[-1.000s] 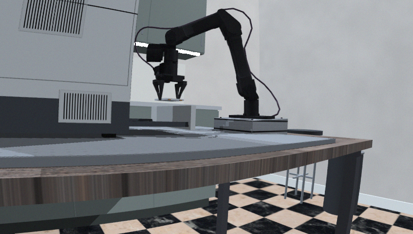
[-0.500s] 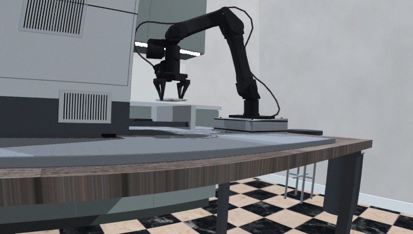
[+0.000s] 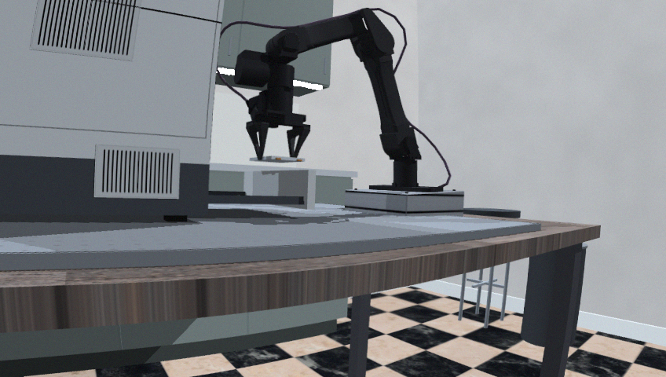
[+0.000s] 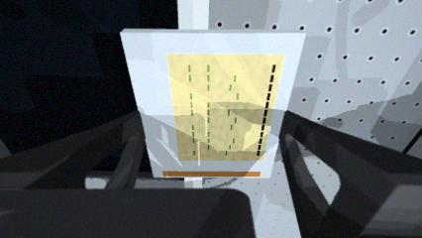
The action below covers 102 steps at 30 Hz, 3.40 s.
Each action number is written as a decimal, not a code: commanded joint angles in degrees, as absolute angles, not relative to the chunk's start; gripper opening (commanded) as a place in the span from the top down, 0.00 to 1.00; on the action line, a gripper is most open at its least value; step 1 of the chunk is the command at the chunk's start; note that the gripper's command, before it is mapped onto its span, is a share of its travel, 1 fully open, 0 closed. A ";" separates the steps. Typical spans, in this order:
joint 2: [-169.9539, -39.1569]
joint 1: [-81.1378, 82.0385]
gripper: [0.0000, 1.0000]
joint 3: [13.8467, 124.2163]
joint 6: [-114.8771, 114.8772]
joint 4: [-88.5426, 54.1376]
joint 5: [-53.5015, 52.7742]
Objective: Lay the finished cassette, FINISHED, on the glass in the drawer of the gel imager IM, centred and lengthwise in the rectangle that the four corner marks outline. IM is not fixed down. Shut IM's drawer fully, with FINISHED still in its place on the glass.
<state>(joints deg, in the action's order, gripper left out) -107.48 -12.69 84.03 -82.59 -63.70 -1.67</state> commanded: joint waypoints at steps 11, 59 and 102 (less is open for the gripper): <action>-108.03 -10.23 1.00 88.73 -88.64 -65.80 -0.46; -119.92 -8.95 1.00 103.51 -88.71 -69.94 -0.44; -130.35 -9.01 1.00 121.82 -88.85 -76.65 -0.43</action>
